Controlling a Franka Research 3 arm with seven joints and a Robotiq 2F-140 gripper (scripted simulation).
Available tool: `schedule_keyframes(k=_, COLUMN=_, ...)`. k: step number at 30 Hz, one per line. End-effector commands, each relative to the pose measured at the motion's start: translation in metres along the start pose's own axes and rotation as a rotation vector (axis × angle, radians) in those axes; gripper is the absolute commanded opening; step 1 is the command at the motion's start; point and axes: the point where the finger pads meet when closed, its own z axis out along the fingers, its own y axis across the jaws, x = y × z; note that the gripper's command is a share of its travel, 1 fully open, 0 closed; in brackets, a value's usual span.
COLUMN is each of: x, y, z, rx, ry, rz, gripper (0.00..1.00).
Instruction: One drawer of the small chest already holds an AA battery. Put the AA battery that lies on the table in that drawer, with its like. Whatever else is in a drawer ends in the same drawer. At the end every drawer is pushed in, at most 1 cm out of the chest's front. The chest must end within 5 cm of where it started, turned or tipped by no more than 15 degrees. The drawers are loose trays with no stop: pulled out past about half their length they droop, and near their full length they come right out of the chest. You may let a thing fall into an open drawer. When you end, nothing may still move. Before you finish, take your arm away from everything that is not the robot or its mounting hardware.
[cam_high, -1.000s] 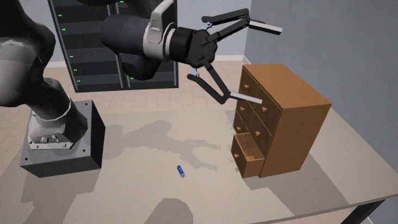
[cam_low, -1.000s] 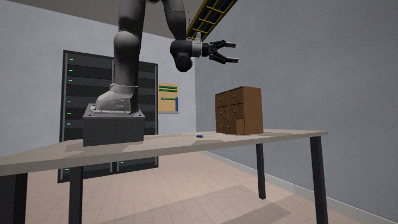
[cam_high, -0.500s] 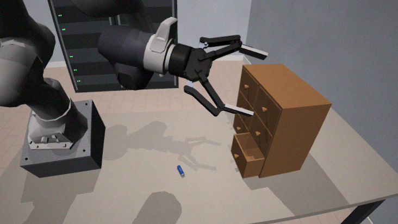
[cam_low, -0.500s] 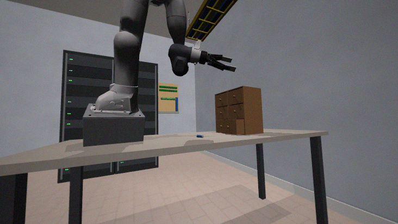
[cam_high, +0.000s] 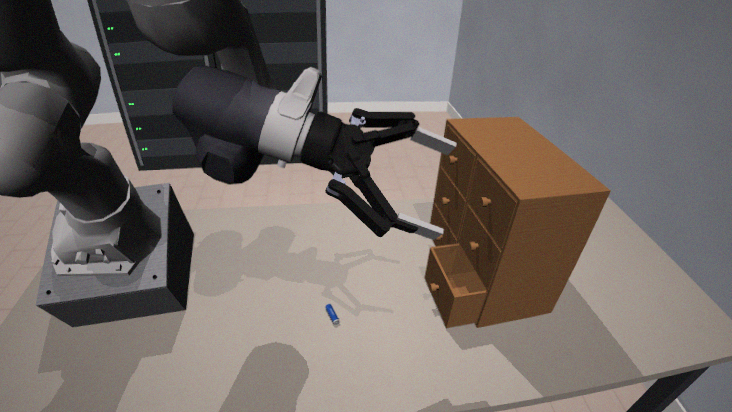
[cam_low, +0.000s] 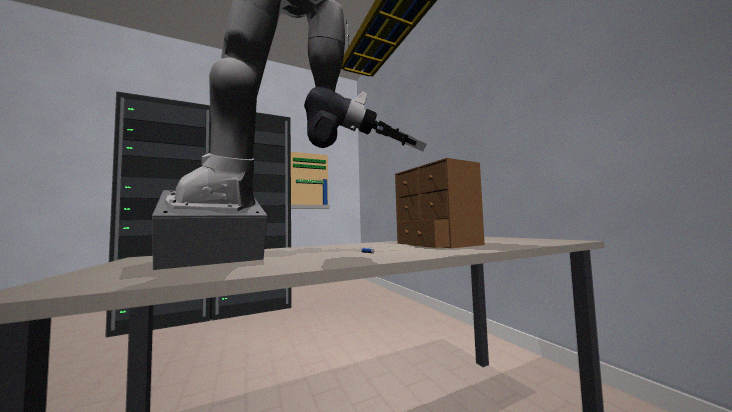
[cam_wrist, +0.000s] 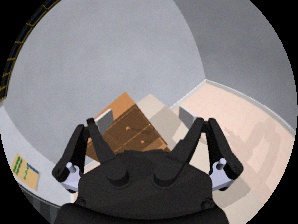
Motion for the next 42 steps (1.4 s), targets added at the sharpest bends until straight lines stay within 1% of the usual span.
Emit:
schedule_keyframes(k=1, x=-0.023, y=0.000, z=0.001, rx=0.008, ry=-0.058, rz=-0.181, gripper=1.00)
schedule_keyframes(k=2, x=-0.023, y=0.000, z=0.001, rx=0.008, ry=-0.058, rz=-0.181, gripper=1.00)
schedule_keyframes(k=3, x=-0.048, y=0.004, z=-0.002, rx=0.022, ry=-0.113, rz=-0.259, gripper=1.00)
schedule_keyframes(k=6, x=-0.048, y=0.004, z=-0.002, rx=0.022, ry=-0.113, rz=-0.259, gripper=1.00)
schedule_keyframes(k=7, x=-0.072, y=0.008, z=-0.006, rx=0.037, ry=-0.164, rz=-0.330, gripper=1.00)
schedule_keyframes(k=9, x=-0.072, y=0.008, z=-0.006, rx=0.037, ry=-0.164, rz=-0.330, gripper=1.00)
schedule_keyframes(k=10, x=-0.094, y=0.012, z=-0.011, rx=0.054, ry=-0.212, rz=-0.392, gripper=1.00)
schedule_keyframes(k=12, x=-0.094, y=0.012, z=-0.011, rx=0.054, ry=-0.212, rz=-0.392, gripper=1.00)
schedule_keyframes(k=13, x=-0.113, y=0.015, z=-0.016, rx=0.071, ry=-0.255, rz=-0.447, gripper=1.00)
schedule_keyframes(k=14, x=-0.113, y=0.015, z=-0.016, rx=0.071, ry=-0.255, rz=-0.447, gripper=1.00)
schedule_keyframes(k=15, x=-0.130, y=0.019, z=-0.021, rx=0.087, ry=-0.292, rz=-0.491, gripper=1.00)
schedule_keyframes(k=17, x=-0.130, y=0.019, z=-0.021, rx=0.087, ry=-0.292, rz=-0.491, gripper=1.00)
schedule_keyframes(k=19, x=-0.155, y=0.024, z=-0.030, rx=0.114, ry=-0.347, rz=-0.555, gripper=1.00)
schedule_keyframes(k=20, x=-0.155, y=0.024, z=-0.030, rx=0.114, ry=-0.347, rz=-0.555, gripper=1.00)
schedule_keyframes(k=21, x=-0.163, y=0.026, z=-0.033, rx=0.124, ry=-0.366, rz=-0.577, gripper=1.00)
schedule_keyframes(k=23, x=-0.163, y=0.026, z=-0.033, rx=0.124, ry=-0.366, rz=-0.577, gripper=1.00)
schedule_keyframes(k=26, x=-0.177, y=0.028, z=-0.039, rx=0.141, ry=-0.397, rz=-0.610, gripper=1.00)
schedule_keyframes(k=29, x=-0.179, y=0.029, z=-0.040, rx=0.144, ry=-0.402, rz=-0.615, gripper=1.00)
schedule_keyframes(k=30, x=-0.179, y=0.029, z=-0.040, rx=0.144, ry=-0.402, rz=-0.615, gripper=0.00)
schedule_keyframes(k=42, x=-0.179, y=0.029, z=-0.040, rx=0.144, ry=-0.402, rz=-0.615, gripper=0.00)
